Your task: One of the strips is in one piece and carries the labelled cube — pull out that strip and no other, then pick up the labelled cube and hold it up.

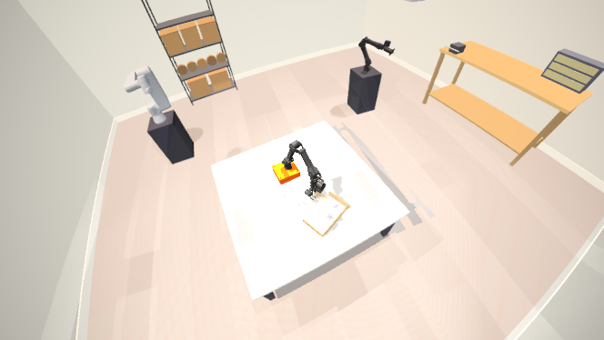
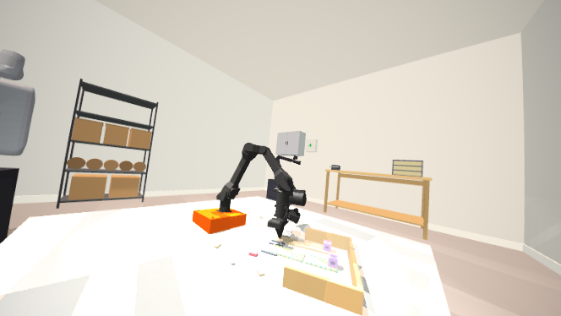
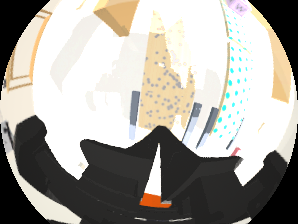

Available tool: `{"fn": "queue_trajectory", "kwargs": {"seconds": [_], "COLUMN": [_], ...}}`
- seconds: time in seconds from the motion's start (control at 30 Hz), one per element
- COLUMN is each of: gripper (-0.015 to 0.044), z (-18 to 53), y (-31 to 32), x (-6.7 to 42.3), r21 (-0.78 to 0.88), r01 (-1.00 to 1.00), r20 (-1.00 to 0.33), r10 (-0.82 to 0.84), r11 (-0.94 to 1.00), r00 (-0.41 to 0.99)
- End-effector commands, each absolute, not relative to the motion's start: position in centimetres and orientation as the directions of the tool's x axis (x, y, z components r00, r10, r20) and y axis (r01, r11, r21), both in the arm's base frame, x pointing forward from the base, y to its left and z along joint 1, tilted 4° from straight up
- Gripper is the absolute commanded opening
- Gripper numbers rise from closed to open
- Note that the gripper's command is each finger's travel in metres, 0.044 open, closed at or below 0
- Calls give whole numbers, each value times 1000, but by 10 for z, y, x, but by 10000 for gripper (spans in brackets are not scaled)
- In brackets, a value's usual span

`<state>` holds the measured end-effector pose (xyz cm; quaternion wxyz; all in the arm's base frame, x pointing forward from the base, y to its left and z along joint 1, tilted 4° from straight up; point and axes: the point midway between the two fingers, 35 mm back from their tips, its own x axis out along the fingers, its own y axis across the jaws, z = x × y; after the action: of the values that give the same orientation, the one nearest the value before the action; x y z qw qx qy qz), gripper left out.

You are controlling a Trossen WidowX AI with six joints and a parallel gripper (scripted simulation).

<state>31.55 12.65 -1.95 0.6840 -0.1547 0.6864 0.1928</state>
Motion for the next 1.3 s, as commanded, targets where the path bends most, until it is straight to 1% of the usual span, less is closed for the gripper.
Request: {"fn": "queue_trajectory", "kwargs": {"seconds": [0.0,1.27], "gripper": [0,0], "z": [-23,-25], "y": [122,96], "x": [307,254], "r21": [50,50], "r01": [-477,-477], "r20": [-999,-999], "r10": [41,39], "r11": [877,877], "r00": [-28,-32]}}
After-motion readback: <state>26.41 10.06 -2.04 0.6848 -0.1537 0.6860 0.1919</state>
